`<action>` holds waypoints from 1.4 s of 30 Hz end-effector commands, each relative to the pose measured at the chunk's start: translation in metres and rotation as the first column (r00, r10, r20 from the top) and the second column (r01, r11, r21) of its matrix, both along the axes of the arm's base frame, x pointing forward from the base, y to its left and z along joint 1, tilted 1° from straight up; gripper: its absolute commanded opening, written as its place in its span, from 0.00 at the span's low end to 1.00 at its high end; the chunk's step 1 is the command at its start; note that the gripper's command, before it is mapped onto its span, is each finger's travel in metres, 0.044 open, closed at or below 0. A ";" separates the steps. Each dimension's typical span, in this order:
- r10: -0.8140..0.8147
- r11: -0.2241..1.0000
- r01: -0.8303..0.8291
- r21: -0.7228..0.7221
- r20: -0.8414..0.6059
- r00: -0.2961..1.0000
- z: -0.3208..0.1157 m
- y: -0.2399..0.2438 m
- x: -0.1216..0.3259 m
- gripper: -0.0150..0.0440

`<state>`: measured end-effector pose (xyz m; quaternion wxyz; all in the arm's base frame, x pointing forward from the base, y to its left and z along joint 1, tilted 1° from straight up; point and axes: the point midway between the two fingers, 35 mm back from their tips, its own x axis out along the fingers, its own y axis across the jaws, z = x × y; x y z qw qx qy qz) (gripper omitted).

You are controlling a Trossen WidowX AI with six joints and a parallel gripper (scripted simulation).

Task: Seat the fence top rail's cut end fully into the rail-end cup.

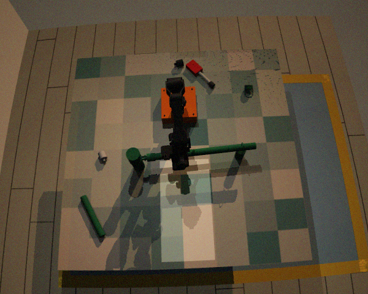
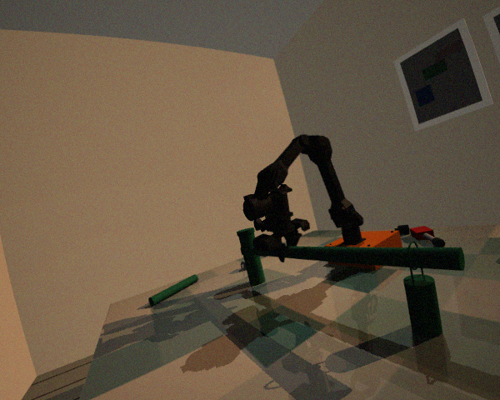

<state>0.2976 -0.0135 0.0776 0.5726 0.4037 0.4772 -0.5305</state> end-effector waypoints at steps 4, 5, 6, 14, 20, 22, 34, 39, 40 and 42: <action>0.000 1.000 0.000 0.000 0.005 1.000 0.001 0.000 0.000 0.25; 0.000 1.000 0.000 0.000 0.005 1.000 0.001 0.000 0.000 0.30; 0.000 1.000 0.000 0.000 0.005 1.000 0.001 0.000 0.000 0.34; 0.000 1.000 0.000 0.000 0.005 1.000 0.002 0.001 0.000 0.70; 0.000 1.000 0.000 0.002 0.004 1.000 0.018 0.018 0.000 0.97; 0.000 1.000 0.000 0.003 0.003 1.000 0.026 0.026 -0.001 1.00; 0.009 1.000 -0.009 0.002 -0.002 1.000 0.062 0.043 -0.005 1.00; 0.007 1.000 -0.007 0.001 -0.002 1.000 0.086 0.048 -0.008 1.00; 0.007 1.000 -0.007 0.001 -0.002 1.000 0.086 0.048 -0.008 1.00; 0.007 1.000 -0.007 0.001 -0.002 1.000 0.086 0.048 -0.008 1.00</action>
